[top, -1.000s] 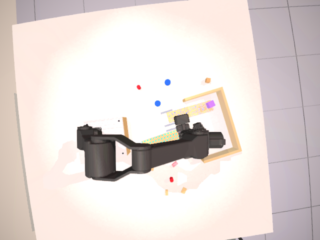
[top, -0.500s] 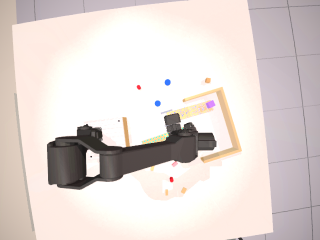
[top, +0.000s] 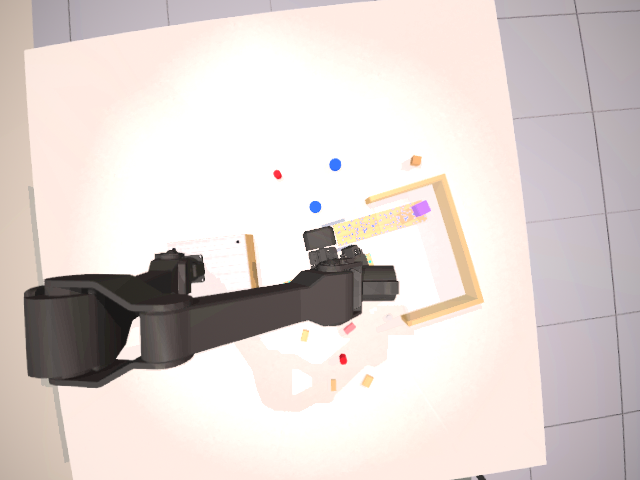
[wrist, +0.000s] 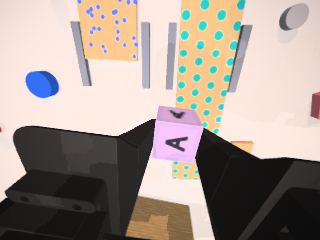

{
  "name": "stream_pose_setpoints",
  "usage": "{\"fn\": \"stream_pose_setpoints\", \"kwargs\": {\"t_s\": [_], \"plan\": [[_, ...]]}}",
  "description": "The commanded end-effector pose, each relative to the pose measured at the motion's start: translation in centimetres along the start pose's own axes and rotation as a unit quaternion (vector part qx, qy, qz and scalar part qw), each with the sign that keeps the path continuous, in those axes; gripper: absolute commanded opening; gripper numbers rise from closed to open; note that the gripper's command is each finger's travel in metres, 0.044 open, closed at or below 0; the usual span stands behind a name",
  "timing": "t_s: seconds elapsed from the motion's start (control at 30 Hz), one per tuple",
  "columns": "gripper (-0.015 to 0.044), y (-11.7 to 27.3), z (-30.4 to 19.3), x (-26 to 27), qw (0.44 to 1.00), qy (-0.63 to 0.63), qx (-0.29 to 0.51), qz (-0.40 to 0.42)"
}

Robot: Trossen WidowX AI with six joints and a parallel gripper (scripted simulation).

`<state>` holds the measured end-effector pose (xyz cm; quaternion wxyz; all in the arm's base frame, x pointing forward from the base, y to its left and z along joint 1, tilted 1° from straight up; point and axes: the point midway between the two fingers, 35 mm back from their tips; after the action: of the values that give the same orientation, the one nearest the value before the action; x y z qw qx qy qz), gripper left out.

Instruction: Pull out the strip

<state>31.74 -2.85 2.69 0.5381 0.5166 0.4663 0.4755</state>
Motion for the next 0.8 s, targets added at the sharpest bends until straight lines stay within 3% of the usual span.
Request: {"fn": "stream_pose_setpoints", "kwargs": {"t_s": [0.0, 0.27, 0.77], "plan": [[0.0000, -0.1, -1.3, -0.1, 1.000, -0.001, 0.000, -0.002], [0.0000, 3.4, -1.4, 0.0, 1.000, -0.001, 0.000, -0.002], [0.0000, 3.5, -1.4, 0.0, 1.000, -0.001, 0.000, -0.002]]}}
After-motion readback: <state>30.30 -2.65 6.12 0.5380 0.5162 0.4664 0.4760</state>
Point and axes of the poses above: the point midway between the two fingers, 35 mm back from their tips, its own y axis back along the fingers, its own x axis across the jaws, z = x × y, and after that the axes turned 14 degrees about -y, right-handed
